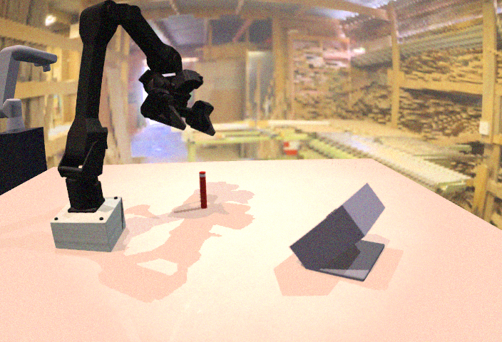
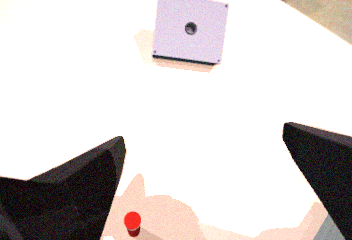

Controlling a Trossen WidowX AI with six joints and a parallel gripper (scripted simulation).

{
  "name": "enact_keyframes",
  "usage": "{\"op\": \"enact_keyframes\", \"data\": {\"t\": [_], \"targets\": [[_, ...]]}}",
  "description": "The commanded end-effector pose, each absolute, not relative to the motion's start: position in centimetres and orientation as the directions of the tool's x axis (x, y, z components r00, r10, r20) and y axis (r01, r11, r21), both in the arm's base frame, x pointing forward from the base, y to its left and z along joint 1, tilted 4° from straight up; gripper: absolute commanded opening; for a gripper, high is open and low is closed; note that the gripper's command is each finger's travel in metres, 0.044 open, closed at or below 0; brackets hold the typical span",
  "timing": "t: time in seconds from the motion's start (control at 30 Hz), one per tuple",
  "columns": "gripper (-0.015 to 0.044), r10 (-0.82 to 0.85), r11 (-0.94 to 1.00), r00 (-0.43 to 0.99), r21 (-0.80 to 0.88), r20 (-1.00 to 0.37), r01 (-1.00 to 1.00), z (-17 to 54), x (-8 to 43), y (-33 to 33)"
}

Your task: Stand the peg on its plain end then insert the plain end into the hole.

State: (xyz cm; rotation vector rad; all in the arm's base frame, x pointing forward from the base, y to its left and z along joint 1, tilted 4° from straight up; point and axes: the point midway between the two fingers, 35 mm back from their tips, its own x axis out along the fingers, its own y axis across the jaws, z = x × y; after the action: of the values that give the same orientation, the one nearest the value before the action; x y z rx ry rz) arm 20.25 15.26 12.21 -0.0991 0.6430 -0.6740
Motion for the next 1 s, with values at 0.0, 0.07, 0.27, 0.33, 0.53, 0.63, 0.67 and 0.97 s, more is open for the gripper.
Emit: {"op": "enact_keyframes", "data": {"t": [0.0,0.07,0.27,0.33,0.53,0.63,0.67,0.97], "targets": [[0.0440,-0.610,0.770,0.510,-0.300,-0.607,0.563,11.4,20.2,14.9],[0.0440,-0.603,0.765,0.460,-0.309,-0.652,0.565,10.9,20.2,14.7],[0.0440,-0.547,0.768,0.313,-0.318,-0.776,0.556,9.6,20.2,14.7],[0.0440,-0.517,0.775,0.268,-0.312,-0.813,0.549,9.3,20.3,14.8],[0.0440,-0.395,0.809,0.145,-0.268,-0.907,0.523,8.5,20.5,15.5],[0.0440,-0.319,0.830,0.095,-0.230,-0.943,0.508,8.3,20.8,16.0],[0.0440,-0.293,0.837,0.080,-0.215,-0.953,0.502,8.2,20.9,16.2],[0.0440,-0.046,0.889,-0.010,-0.046,-0.999,0.455,8.5,22.2,17.8]]}}
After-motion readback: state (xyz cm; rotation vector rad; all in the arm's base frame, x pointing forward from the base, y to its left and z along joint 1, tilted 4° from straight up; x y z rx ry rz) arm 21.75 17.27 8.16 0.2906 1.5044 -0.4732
